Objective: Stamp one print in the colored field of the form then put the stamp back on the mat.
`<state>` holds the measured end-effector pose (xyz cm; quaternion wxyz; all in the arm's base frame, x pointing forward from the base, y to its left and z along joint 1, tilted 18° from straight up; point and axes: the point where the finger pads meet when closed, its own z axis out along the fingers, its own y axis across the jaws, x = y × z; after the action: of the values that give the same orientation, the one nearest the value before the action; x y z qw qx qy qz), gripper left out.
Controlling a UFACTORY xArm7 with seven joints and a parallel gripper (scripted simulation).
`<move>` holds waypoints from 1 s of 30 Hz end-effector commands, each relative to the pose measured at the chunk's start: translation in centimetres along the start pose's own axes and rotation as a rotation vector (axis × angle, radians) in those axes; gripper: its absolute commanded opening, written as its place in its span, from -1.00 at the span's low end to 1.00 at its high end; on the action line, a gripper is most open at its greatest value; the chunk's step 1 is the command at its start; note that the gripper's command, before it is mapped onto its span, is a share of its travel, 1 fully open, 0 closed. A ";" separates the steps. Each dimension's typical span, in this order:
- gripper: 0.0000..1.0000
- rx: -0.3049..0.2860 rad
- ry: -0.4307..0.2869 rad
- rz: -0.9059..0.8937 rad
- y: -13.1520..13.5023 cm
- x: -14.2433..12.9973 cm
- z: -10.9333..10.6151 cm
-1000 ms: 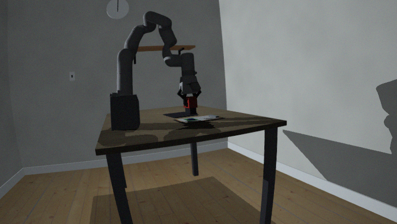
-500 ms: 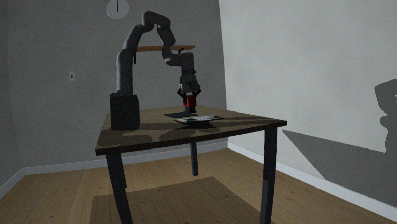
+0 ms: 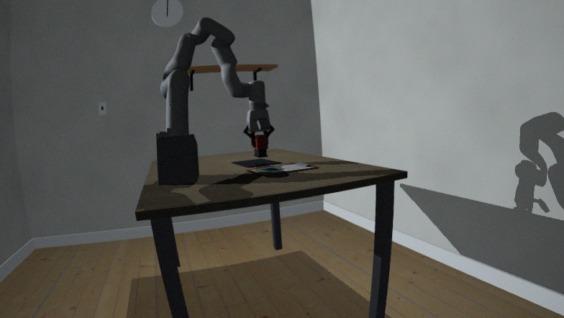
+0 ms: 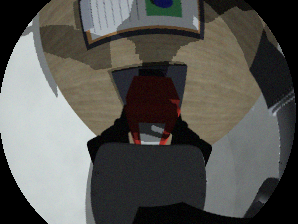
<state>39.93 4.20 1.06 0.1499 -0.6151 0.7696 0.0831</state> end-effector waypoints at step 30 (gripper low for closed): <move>-0.35 -0.011 0.032 0.032 0.3 -8.8 -0.2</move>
<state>41.27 12.54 4.07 0.1315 -0.6052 0.7810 0.0808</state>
